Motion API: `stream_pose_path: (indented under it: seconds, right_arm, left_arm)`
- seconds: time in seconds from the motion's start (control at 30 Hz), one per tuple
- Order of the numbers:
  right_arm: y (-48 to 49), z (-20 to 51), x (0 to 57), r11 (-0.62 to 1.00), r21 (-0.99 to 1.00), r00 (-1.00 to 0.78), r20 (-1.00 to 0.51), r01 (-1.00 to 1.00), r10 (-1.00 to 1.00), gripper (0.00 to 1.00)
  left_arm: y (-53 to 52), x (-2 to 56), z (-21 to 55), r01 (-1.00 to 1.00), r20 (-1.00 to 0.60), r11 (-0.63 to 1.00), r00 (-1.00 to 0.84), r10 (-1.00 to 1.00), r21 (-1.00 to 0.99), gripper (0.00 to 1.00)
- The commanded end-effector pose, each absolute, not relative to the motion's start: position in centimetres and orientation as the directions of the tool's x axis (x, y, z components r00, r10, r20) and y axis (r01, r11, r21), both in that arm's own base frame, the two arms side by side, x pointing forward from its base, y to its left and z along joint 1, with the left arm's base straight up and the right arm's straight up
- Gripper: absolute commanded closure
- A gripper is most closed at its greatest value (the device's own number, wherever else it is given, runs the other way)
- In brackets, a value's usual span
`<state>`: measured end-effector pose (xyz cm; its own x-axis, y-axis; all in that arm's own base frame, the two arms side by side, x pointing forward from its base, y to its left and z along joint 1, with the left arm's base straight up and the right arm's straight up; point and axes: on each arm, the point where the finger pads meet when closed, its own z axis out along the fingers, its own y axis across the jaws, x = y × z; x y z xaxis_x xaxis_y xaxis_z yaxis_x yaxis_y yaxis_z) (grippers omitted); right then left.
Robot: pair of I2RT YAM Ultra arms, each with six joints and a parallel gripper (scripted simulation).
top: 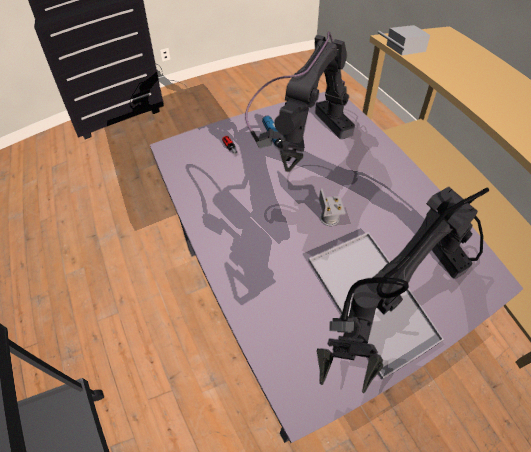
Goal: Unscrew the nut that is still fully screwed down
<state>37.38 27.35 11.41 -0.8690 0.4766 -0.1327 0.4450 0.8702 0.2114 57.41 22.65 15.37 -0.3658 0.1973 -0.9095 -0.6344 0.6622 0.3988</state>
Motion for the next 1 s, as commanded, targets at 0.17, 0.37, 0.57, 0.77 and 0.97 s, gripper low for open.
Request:
stream_pose_path:
  seconds: [0.17,0.37,0.57,0.77,0.97]
  right_arm:
    - [25.0,13.3,38.1,0.811,0.27,-0.81,-0.147,0.519,0.567,0.35]
    - [20.1,12.2,38.4,0.724,0.243,-0.721,-0.12,0.645,0.682,0.35]
    - [19.0,13.0,39.1,0.683,0.27,-0.682,-0.113,0.678,0.722,0.35]
    - [14.6,10.9,37.9,0.6,0.21,-0.596,-0.088,0.772,0.798,0.35]
    - [10.2,9.7,36.8,0.476,0.18,-0.473,-0.06,0.861,0.879,0.35]
  left_arm:
    - [22.7,57.4,16.0,-0.64,-0.914,0.661,-0.353,0.2,0.392,0.0]
    - [22.7,57.4,16.0,-0.64,-0.914,0.661,-0.353,0.2,0.392,0.0]
    - [22.7,57.4,16.0,-0.64,-0.914,0.661,-0.353,0.2,0.392,0.0]
    - [22.7,57.4,16.0,-0.64,-0.914,0.661,-0.353,0.2,0.392,0.0]
    - [22.7,57.4,16.0,-0.64,-0.914,0.661,-0.353,0.2,0.392,0.0]
